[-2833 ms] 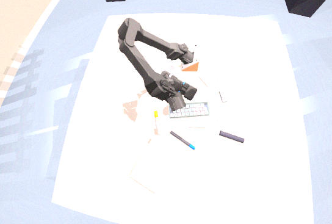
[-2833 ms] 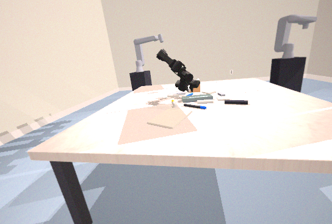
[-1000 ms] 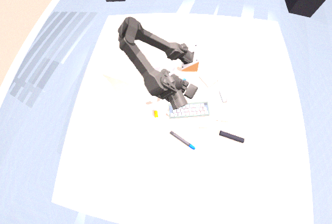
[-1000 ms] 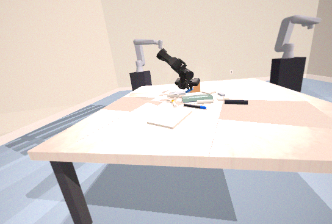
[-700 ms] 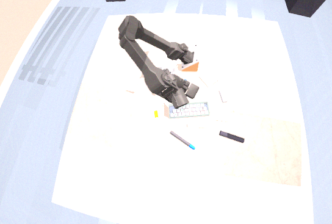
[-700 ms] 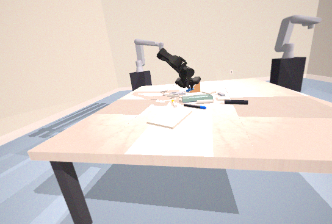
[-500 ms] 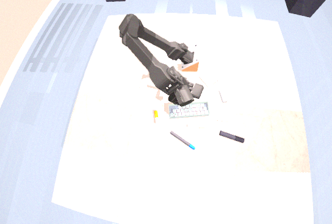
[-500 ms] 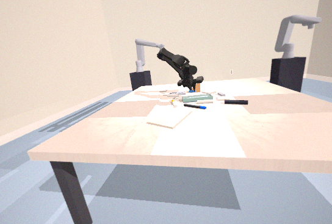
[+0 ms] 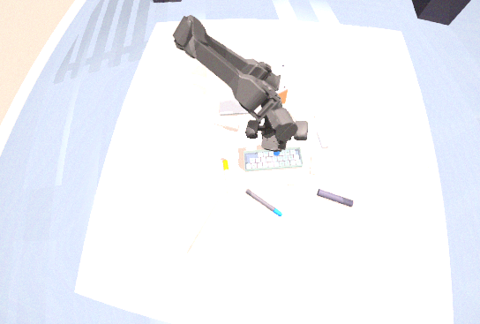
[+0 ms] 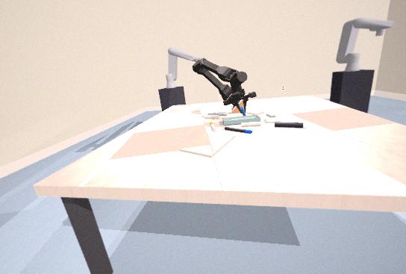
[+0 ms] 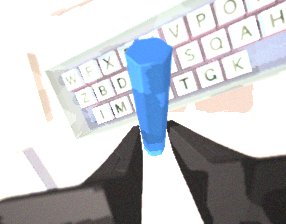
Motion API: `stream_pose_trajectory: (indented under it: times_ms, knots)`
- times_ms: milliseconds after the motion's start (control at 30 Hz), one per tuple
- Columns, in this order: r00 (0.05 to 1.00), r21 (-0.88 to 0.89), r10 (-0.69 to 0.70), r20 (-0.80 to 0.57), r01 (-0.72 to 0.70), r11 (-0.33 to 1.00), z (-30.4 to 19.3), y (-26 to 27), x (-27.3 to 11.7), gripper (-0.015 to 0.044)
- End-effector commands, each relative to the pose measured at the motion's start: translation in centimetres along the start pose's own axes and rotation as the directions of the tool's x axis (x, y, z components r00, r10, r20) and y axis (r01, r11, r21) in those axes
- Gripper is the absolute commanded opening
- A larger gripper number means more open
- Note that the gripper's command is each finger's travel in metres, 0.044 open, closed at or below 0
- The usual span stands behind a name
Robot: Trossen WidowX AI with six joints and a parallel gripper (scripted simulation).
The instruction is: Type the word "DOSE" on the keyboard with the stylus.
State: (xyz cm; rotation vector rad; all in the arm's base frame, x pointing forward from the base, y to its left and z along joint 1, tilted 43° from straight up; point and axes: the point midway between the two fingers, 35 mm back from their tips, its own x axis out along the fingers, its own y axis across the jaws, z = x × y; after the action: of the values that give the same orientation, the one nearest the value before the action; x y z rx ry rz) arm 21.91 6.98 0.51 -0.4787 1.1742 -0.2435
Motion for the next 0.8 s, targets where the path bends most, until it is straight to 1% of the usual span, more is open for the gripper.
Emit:
stream_pose_trajectory:
  times_ms: [0, 167, 333, 767]
  knots:
    - [0.994, -0.07, 0.008, 0.105, -0.001, 0.998, 0.5, 0.9, -0.1, 0.0]
    - [0.968, -0.145, 0.026, 0.251, 0.011, 0.989, 1.4, 2.0, -0.7, 0.0]
    - [0.922, -0.204, 0.044, 0.384, 0.038, 0.978, 2.1, 3.0, -1.7, 0.0]
    - [0.744, -0.274, 0.077, 0.664, 0.147, 0.95, 2.7, 4.3, -5.2, 0.0]
